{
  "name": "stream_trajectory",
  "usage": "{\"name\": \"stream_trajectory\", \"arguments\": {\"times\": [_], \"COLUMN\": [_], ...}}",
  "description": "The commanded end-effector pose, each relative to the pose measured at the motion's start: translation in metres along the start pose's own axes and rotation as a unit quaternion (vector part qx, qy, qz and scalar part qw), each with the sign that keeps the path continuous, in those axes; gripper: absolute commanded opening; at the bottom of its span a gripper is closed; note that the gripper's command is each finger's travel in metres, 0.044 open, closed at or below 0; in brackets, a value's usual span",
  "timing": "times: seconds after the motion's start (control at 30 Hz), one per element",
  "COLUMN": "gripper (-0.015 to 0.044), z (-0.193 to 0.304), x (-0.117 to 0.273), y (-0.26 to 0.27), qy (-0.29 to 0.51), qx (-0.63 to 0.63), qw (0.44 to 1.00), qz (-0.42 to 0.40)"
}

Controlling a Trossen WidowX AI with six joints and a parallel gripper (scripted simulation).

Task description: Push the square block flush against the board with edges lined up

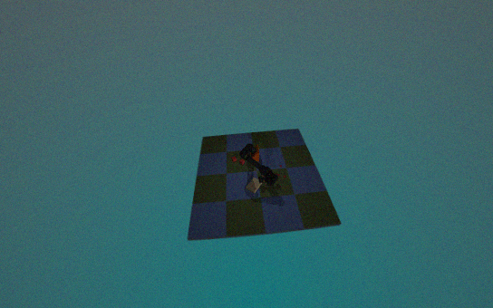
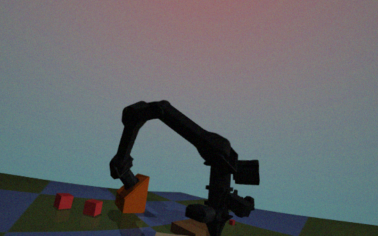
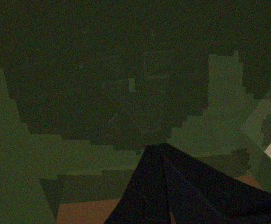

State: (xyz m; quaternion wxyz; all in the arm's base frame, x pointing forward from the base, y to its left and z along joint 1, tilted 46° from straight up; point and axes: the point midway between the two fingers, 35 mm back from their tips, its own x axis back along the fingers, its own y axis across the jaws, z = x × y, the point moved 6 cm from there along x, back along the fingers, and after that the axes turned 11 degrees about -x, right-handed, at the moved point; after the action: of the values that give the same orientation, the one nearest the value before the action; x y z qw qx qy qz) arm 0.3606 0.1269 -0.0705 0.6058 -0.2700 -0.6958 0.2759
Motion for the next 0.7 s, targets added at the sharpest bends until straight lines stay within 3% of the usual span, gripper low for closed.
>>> {"name": "stream_trajectory", "arguments": {"times": [0.0, 0.57, 0.67], "gripper": [0.0000, 0.0000, 0.0000], "z": [-0.009, -0.027, -0.027], "x": [0.001, 0.003, 0.044], "y": [0.002, 0.005, 0.005], "qy": [-0.001, 0.001, -0.001], "qx": [0.002, -0.001, 0.001], "qw": [1.000, 1.000, 1.000], "qz": [-0.002, -0.003, -0.003]}}
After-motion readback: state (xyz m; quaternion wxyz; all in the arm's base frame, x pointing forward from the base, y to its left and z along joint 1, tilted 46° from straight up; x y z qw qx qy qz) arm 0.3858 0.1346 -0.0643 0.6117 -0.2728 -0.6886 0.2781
